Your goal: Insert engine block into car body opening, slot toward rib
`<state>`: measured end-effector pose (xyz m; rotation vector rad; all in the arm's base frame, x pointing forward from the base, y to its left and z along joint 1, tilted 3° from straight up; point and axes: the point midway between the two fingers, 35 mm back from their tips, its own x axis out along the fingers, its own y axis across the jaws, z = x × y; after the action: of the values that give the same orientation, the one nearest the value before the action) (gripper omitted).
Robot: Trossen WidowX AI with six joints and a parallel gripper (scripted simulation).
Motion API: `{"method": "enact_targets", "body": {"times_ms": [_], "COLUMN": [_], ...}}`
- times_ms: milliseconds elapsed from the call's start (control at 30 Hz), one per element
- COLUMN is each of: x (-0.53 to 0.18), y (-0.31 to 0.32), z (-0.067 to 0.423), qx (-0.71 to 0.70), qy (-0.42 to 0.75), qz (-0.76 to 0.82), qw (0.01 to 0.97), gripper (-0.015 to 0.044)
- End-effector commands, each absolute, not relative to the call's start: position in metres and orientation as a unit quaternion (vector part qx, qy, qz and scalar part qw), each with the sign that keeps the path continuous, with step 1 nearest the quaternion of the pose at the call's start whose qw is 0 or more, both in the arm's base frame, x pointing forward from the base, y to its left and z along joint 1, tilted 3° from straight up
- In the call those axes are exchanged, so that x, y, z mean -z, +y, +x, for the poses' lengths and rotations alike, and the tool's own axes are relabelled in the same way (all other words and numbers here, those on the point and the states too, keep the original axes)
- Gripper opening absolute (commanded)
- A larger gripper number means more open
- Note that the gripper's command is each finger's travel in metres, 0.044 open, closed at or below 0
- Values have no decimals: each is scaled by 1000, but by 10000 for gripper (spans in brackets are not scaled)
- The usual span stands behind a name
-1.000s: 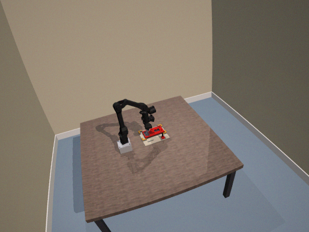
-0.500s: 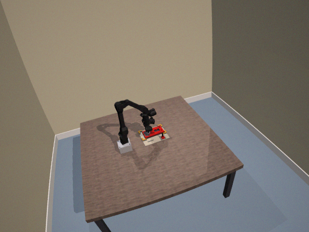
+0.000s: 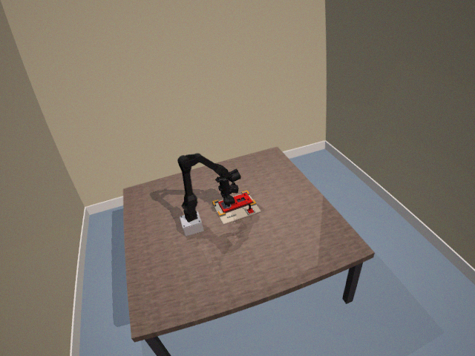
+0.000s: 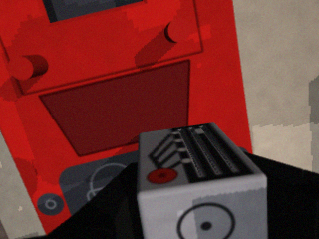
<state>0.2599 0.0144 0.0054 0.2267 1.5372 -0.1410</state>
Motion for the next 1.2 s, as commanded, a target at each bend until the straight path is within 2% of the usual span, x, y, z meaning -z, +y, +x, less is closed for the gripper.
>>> {"method": "enact_targets", "body": {"times_ms": [0, 233, 800, 1167], "x": [2, 8, 0, -22], "y": [15, 15, 15, 14], "z": [259, 259, 263, 263], "qx": [65, 65, 63, 65], "qy": [695, 695, 688, 695], "qz": [104, 104, 103, 104], "qw": [709, 709, 715, 709], "gripper": [0, 0, 440, 440]}}
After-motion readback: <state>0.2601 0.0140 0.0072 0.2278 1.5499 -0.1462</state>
